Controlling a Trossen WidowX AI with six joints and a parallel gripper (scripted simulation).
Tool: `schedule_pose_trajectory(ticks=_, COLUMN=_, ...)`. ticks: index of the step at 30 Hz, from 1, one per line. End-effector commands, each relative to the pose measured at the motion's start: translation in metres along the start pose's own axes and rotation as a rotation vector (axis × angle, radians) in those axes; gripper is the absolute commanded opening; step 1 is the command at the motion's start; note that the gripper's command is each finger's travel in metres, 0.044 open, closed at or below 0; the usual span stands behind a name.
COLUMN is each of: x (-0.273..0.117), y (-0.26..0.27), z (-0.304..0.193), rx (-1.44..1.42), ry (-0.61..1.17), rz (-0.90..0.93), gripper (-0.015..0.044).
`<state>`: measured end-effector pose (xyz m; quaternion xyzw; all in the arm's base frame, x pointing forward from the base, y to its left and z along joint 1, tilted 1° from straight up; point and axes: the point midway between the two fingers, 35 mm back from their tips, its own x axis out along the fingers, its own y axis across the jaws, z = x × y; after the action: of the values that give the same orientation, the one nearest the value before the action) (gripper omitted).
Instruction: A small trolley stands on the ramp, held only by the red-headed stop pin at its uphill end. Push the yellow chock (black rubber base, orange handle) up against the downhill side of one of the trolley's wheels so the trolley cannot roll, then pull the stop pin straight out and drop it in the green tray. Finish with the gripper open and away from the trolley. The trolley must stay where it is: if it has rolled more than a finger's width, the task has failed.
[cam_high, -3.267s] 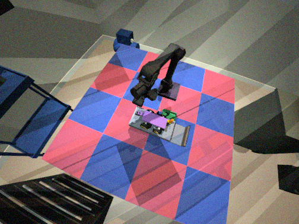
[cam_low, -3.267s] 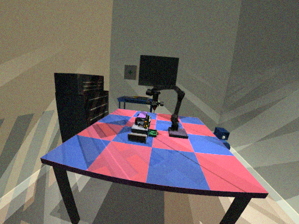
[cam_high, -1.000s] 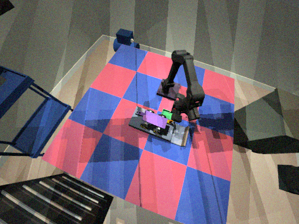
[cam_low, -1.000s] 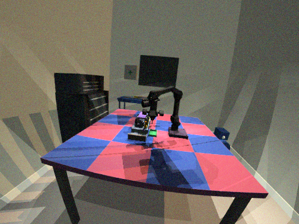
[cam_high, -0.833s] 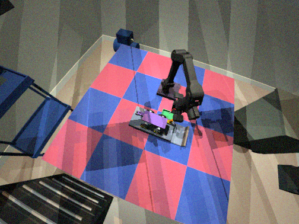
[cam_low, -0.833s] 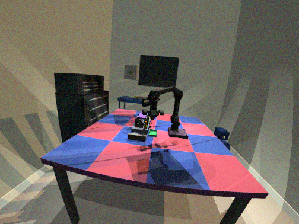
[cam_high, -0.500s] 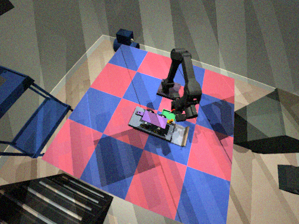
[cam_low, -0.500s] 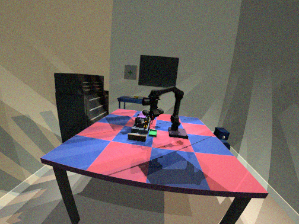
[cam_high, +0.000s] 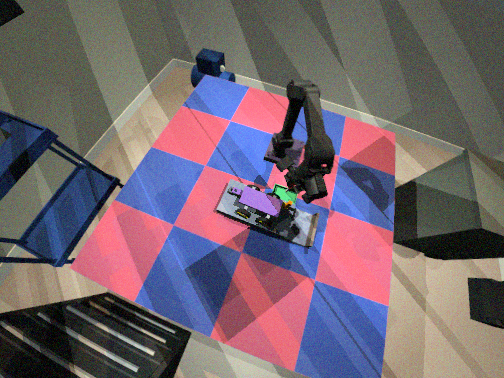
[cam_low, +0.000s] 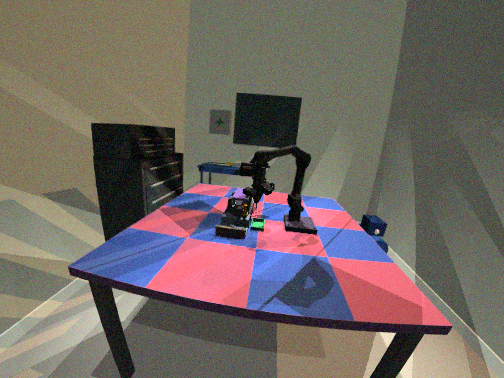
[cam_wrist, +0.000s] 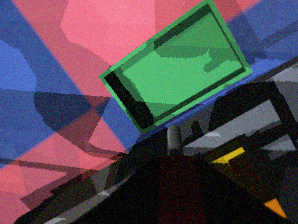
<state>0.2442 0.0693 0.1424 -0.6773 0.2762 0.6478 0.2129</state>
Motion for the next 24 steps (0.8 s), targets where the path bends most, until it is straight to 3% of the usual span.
schedule_pose_trajectory(ticks=1, x=0.001, y=0.0016, z=0.0007, rx=-0.115, ry=-0.018, rz=-0.017, gripper=0.0)
schedule_pose_trajectory(ticks=16, x=0.0003, y=0.0034, z=-0.0015, rx=-0.566, ry=-0.043, rz=-0.098, gripper=0.0)
schedule_pose_trajectory(ticks=24, x=0.0007, y=0.0036, z=-0.0013, rx=-0.586, ry=-0.044, rz=-0.102, gripper=0.0)
